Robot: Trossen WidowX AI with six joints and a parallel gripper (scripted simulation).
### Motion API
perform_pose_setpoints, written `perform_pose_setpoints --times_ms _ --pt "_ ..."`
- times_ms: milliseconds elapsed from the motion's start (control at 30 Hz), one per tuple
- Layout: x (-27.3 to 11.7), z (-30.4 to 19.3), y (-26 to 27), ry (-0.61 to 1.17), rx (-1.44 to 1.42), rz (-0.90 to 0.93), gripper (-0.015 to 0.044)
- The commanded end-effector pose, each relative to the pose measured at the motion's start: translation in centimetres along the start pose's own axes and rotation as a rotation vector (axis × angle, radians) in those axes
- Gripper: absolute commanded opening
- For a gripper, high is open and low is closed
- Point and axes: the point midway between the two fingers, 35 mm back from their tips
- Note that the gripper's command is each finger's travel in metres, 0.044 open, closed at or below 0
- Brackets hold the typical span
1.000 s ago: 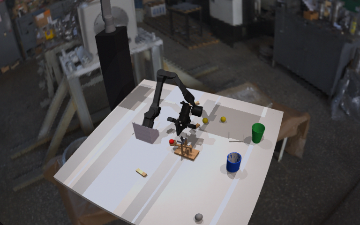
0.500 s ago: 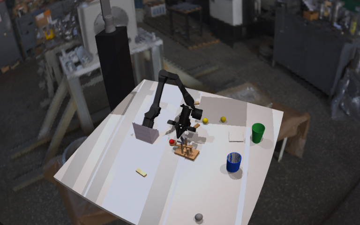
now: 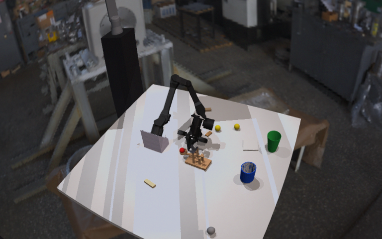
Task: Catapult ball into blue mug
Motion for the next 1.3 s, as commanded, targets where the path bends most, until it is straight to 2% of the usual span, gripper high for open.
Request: perform_pose_setpoints --times_ms 0,167,400,500,533,1067,1267 --pt "1.3 1.3 0.3 -0.004 -0.001 0.006 0.0" --pt "0.5 1.2 0.0 -0.004 -0.001 0.005 0.0" --pt "-10.6 -2.7 -0.2 0.001 -0.006 -0.004 0.0" --pt "-11.7 -3.2 0.2 0.001 -0.006 -0.005 0.0" --pt "-10.3 -2.5 -0.7 -0.008 0.006 -0.023 0.0026" --pt "-11.5 -3.1 -7.8 -0.191 0.425 -0.077 0.044" --pt "-12.0 -4.0 -11.2 -0.283 0.608 -0.09 0.044"
Point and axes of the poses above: the point midway between the two fingers, 35 mm back from their tips, its own x axis out along the fingers, its own y axis across the jaws, z = x × y, and after that the axes turned 4 degrees about -x, right-handed
